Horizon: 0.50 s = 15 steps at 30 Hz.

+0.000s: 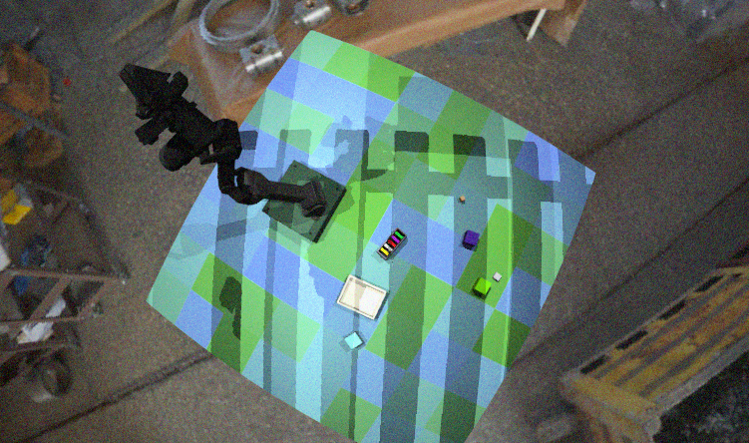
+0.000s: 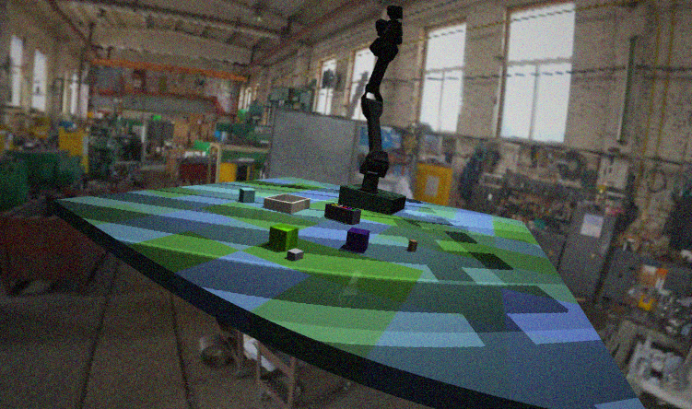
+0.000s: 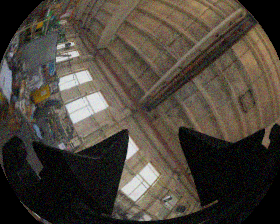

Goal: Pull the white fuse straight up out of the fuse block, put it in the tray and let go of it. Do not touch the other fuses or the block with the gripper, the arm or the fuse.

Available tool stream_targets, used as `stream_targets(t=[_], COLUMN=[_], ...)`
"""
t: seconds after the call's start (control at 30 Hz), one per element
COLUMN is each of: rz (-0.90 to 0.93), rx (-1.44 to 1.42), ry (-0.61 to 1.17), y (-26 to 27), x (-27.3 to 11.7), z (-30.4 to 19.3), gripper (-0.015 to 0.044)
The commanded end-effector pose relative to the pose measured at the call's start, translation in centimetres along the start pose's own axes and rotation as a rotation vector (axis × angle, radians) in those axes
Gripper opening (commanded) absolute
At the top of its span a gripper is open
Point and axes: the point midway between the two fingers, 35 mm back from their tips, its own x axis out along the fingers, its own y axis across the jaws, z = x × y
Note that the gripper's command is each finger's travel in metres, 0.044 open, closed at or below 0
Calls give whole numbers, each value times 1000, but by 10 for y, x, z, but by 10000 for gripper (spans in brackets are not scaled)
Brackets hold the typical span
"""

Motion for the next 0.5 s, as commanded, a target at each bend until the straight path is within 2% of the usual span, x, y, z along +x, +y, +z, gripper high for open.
stream_targets(t=[0.0,0.2,0.47], rz=[-3,-111,-324], rx=[1,31,62], ry=[3,86,231], y=[-1,-37,-102], x=[0,-13,-50], z=[-1,-38,-100], gripper=[210,62,62])
